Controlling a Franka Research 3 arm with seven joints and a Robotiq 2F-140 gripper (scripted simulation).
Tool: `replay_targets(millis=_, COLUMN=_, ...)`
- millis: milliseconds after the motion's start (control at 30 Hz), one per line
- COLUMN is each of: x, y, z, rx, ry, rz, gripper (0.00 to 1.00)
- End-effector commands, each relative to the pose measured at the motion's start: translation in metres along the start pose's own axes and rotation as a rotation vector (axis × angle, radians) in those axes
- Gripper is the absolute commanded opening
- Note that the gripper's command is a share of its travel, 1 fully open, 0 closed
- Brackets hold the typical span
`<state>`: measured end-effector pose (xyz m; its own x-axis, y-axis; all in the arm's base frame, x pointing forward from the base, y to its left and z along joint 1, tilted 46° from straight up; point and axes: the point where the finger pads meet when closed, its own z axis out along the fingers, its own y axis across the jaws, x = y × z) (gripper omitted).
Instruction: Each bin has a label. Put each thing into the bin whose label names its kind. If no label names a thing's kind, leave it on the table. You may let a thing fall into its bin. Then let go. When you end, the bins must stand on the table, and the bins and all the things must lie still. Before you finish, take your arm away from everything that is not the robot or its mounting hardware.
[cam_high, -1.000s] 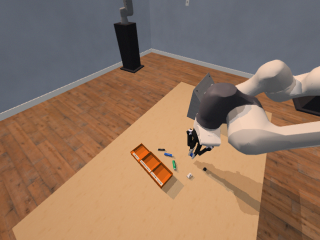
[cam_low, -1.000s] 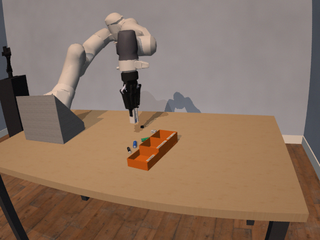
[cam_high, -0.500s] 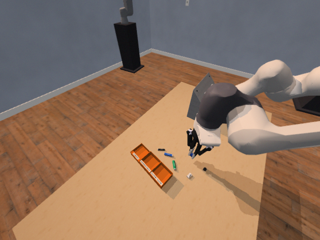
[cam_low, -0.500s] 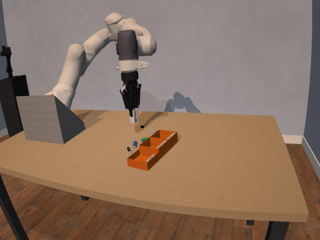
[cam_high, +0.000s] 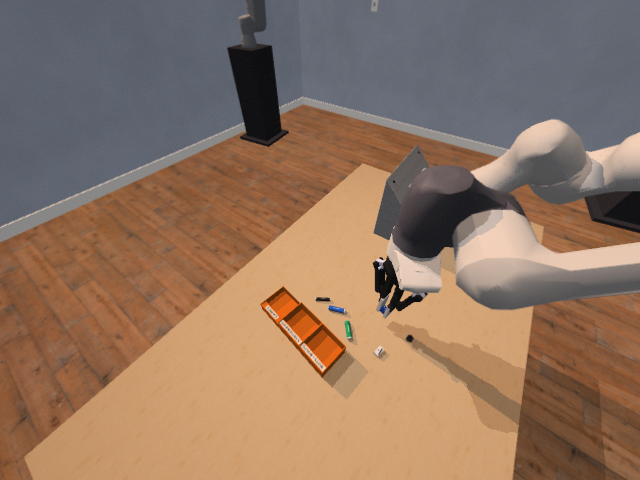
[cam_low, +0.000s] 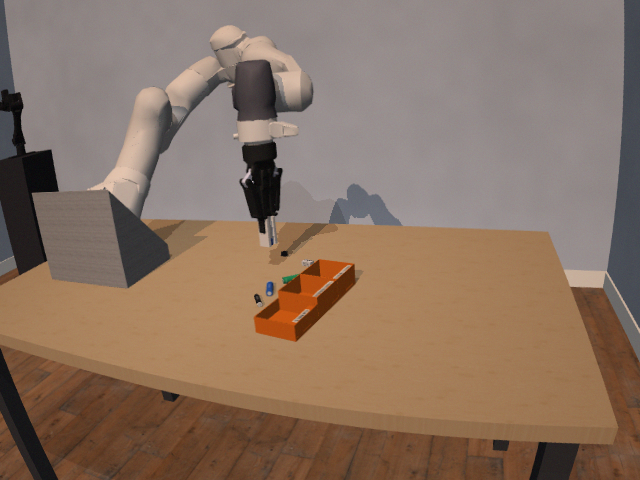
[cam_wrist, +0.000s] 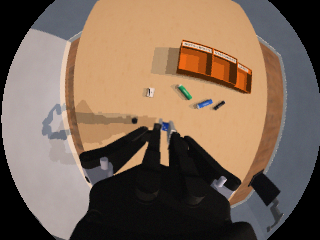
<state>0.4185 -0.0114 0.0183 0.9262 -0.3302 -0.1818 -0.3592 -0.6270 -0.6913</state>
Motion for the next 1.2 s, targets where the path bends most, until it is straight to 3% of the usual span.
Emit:
replay_targets(millis=0, x=-0.0006, y=-0.0009, z=-0.0006, rx=0.000, ry=-0.003, rz=0.004, gripper=0.07)
replay_targets(millis=1033, x=-0.0006, y=-0.0009, z=-0.0006, rx=0.000, ry=-0.003, rz=0.004, gripper=0.07)
replay_targets(millis=1167, x=0.0001, y=0.0000, z=-0.0079, rx=0.000, ry=-0.003, rz=0.004, gripper=0.07)
